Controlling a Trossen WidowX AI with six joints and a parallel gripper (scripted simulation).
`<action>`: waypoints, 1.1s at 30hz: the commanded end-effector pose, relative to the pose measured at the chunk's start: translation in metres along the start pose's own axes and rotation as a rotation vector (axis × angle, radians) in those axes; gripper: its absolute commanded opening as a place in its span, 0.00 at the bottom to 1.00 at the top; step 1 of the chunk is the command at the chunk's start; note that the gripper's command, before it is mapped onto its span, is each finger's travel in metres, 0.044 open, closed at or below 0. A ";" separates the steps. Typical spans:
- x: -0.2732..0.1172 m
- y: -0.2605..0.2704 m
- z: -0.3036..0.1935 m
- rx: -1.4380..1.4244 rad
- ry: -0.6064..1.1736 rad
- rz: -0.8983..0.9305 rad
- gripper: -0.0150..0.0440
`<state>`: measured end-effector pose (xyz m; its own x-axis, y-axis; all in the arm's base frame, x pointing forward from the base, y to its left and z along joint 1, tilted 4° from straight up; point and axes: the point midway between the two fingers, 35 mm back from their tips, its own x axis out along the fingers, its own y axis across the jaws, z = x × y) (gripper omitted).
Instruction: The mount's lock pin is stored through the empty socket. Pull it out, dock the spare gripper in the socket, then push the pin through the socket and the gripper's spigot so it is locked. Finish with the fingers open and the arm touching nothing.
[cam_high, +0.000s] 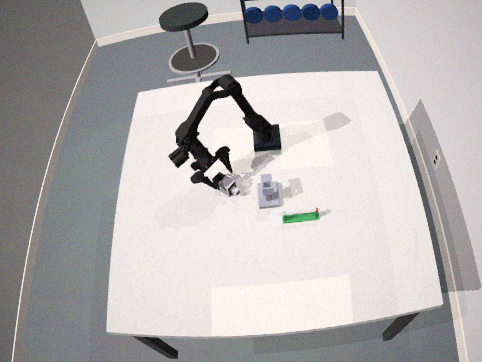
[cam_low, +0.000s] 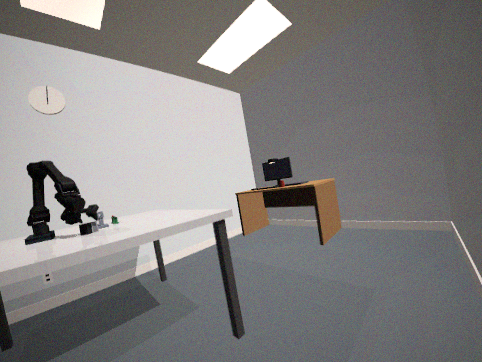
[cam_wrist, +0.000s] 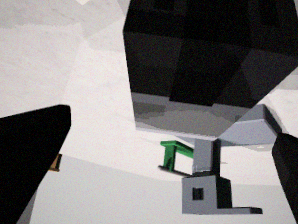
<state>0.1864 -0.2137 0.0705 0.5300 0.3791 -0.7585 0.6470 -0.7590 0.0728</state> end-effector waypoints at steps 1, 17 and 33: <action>0.006 -0.002 0.005 0.001 0.002 -0.006 1.00; 0.024 -0.003 0.024 0.001 0.002 -0.007 1.00; 0.030 -0.004 0.030 0.001 0.002 -0.007 0.69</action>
<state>0.1838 -0.2153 0.0286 0.5295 0.3854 -0.7557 0.6467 -0.7600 0.0655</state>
